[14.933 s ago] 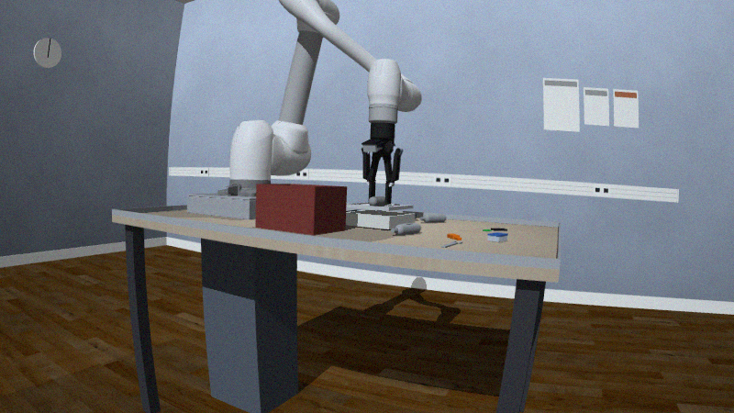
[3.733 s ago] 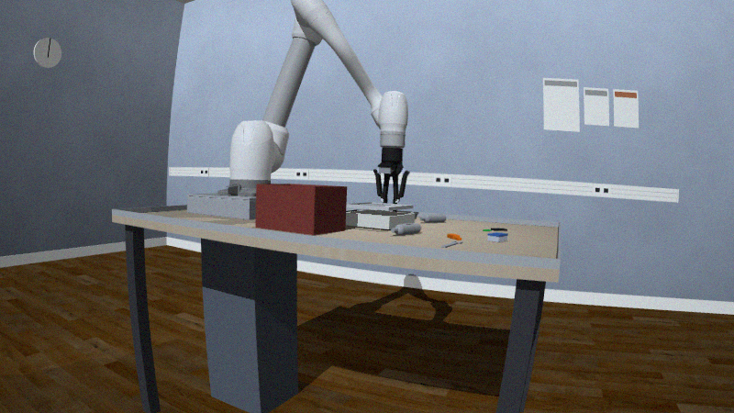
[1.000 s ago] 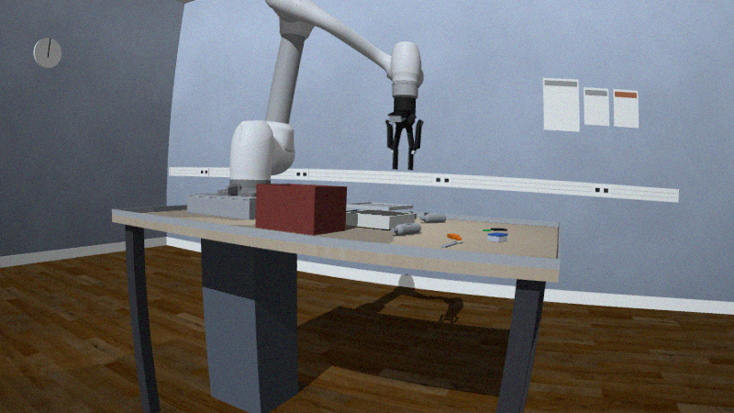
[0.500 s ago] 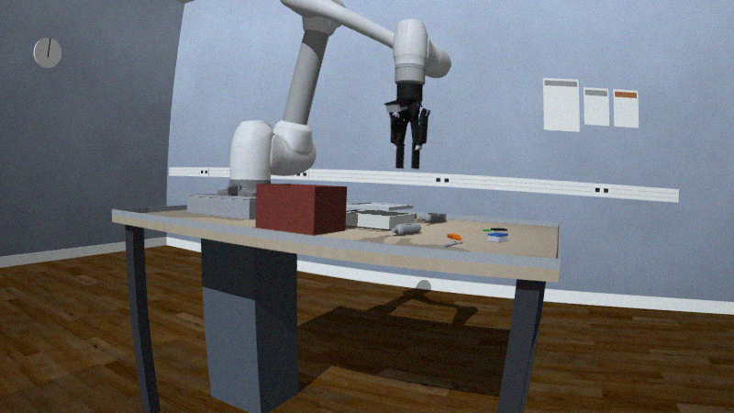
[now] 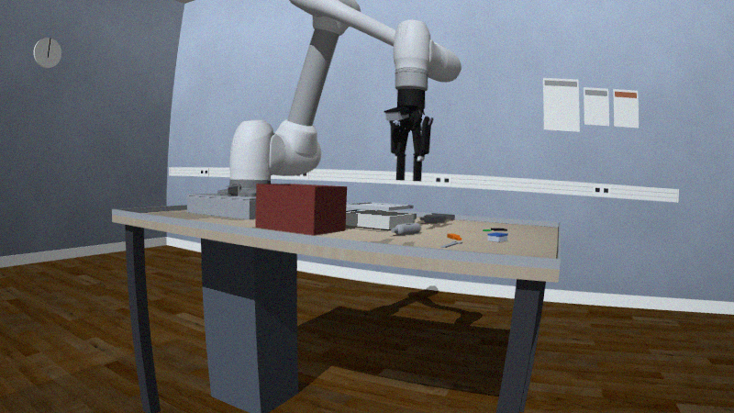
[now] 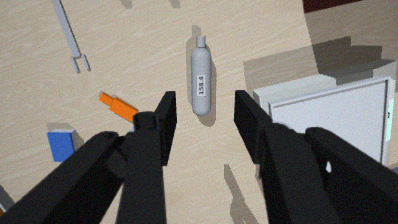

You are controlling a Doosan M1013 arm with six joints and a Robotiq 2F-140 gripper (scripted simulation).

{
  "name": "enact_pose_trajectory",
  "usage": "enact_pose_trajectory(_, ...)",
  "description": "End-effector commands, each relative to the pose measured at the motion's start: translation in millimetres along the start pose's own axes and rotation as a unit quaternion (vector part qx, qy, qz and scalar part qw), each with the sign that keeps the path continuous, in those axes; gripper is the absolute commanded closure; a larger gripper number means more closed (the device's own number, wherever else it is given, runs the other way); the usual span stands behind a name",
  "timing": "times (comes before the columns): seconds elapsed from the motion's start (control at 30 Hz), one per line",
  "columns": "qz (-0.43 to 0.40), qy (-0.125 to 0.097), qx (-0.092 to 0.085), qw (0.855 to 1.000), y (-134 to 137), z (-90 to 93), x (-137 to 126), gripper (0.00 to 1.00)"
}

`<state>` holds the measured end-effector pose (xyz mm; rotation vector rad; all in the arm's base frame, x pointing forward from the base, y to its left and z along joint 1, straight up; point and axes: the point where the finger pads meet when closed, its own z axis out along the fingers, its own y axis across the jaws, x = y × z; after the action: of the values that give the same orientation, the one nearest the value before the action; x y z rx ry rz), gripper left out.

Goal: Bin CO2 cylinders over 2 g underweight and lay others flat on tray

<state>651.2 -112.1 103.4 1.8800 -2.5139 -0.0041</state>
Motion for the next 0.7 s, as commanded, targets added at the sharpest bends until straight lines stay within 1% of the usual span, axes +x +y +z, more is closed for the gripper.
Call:
enact_pose_trajectory(0.0, 0.0, 0.0, 0.001, 1.0, -1, 14.6, 0, 0.61)
enact_pose_trajectory(0.07, 0.0, 0.0, 0.001, 1.0, -1, 28.3, 0, 0.61)
enact_pose_trajectory(0.13, 0.0, 0.0, 0.001, 1.0, -1, 28.3, 0, 0.61)
enact_pose_trajectory(0.37, 0.0, 0.0, 0.001, 1.0, -1, 77.4, 0, 0.61)
enact_pose_trajectory(0.5, 0.0, 0.0, 0.001, 1.0, -1, 101.5, 0, 0.61)
enact_pose_trajectory(0.63, 0.0, 0.0, 0.001, 1.0, -1, 120.0, 0, 0.61)
enact_pose_trajectory(0.67, 0.0, 0.0, 0.001, 1.0, -1, 120.0, 0, 0.61)
